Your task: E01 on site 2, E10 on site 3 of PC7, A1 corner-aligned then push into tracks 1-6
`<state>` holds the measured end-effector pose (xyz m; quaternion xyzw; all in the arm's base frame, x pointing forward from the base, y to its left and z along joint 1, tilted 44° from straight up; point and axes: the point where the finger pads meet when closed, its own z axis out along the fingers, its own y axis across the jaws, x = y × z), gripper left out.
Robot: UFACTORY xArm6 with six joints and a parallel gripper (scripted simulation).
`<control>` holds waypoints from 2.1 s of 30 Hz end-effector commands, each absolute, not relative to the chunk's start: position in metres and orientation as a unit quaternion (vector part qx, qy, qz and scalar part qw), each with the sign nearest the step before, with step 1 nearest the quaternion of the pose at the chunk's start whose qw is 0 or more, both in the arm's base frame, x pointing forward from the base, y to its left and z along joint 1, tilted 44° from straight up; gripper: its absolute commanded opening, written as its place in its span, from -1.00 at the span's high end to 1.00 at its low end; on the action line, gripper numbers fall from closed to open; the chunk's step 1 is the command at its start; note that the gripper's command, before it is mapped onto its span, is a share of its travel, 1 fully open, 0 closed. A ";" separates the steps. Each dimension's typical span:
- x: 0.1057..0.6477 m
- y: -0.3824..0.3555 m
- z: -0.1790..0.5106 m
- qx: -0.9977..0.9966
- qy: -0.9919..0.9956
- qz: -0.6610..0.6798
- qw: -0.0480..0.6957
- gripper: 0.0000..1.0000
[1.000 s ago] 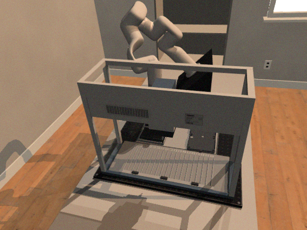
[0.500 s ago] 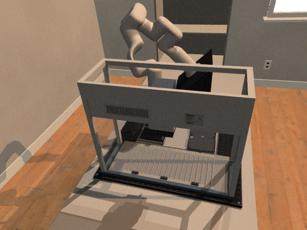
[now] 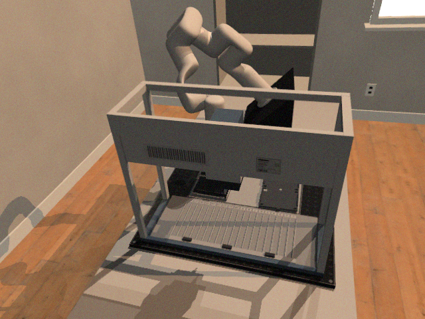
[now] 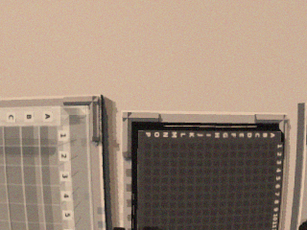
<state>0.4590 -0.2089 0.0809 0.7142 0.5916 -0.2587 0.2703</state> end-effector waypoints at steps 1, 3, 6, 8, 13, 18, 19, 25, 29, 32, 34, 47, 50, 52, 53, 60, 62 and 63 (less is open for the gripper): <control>0.460 -0.213 0.078 0.714 0.592 -0.258 0.271 -1.00; 0.460 -0.213 0.077 0.714 0.592 -0.258 0.271 -1.00; 0.460 -0.213 0.077 0.714 0.592 -0.258 0.271 -1.00; 0.460 -0.213 0.077 0.714 0.592 -0.258 0.271 -1.00; 0.460 -0.213 0.077 0.714 0.592 -0.258 0.271 -1.00; 0.460 -0.214 0.076 0.714 0.592 -0.258 0.271 -1.00; 0.460 -0.215 0.075 0.714 0.592 -0.258 0.271 -1.00; 0.459 -0.218 0.072 0.714 0.592 -0.258 0.271 -1.00; 0.459 -0.219 0.071 0.714 0.592 -0.258 0.271 -1.00; 0.459 -0.220 0.070 0.714 0.592 -0.258 0.271 -1.00; 0.459 -0.221 0.069 0.714 0.592 -0.258 0.271 -1.00; 0.459 -0.226 0.064 0.714 0.592 -0.258 0.271 -1.00; 0.459 -0.226 0.063 0.714 0.592 -0.258 0.271 -1.00; 0.459 -0.226 0.063 0.714 0.592 -0.258 0.271 -1.00; 0.459 -0.226 0.063 0.714 0.592 -0.258 0.271 -1.00; 0.459 -0.226 0.063 0.714 0.592 -0.258 0.271 -1.00; 0.459 -0.226 0.063 0.714 0.592 -0.258 0.271 -1.00; 0.459 -0.226 0.063 0.714 0.592 -0.258 0.271 -1.00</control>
